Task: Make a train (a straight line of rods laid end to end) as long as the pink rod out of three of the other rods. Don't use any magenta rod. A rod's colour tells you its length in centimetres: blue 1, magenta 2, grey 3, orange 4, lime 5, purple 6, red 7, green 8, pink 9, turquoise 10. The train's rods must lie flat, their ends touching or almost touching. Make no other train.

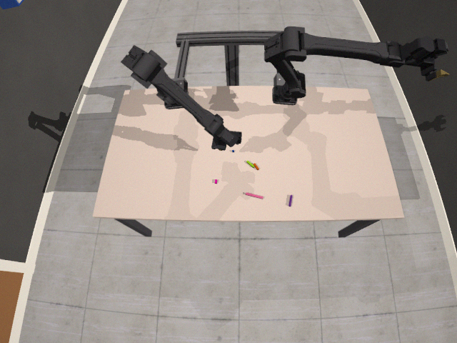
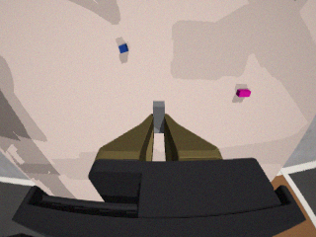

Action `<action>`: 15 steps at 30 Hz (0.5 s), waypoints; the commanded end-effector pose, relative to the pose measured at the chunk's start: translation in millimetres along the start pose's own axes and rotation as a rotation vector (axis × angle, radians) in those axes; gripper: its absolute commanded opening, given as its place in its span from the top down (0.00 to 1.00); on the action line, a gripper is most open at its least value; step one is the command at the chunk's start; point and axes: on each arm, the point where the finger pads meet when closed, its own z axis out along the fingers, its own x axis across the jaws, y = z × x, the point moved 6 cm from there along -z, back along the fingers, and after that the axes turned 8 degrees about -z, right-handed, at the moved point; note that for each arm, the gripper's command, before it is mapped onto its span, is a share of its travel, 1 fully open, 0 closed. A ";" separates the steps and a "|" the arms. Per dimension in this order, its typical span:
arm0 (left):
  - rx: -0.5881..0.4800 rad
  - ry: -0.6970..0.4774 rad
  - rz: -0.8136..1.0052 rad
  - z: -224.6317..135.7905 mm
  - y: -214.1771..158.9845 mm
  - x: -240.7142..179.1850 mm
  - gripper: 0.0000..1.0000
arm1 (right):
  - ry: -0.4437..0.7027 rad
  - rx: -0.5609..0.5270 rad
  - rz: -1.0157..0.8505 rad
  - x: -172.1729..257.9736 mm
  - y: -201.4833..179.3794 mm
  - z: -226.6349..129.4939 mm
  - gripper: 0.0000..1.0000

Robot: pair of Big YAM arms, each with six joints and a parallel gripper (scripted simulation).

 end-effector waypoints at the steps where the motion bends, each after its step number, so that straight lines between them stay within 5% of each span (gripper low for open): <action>1: -0.089 -0.005 0.012 -1.1 42.9 -1.7 0.00 | -0.013 0.001 -0.118 7.0 23.6 -3.2 0.96; 5: -0.089 -0.005 0.012 -1.1 42.9 -1.7 0.00 | -0.022 0.003 -0.273 36.7 47.3 -5.2 0.96; 15: -0.089 -0.005 0.012 -1.1 42.9 -1.7 0.00 | -0.021 0.006 -0.268 37.2 40.7 -6.4 0.96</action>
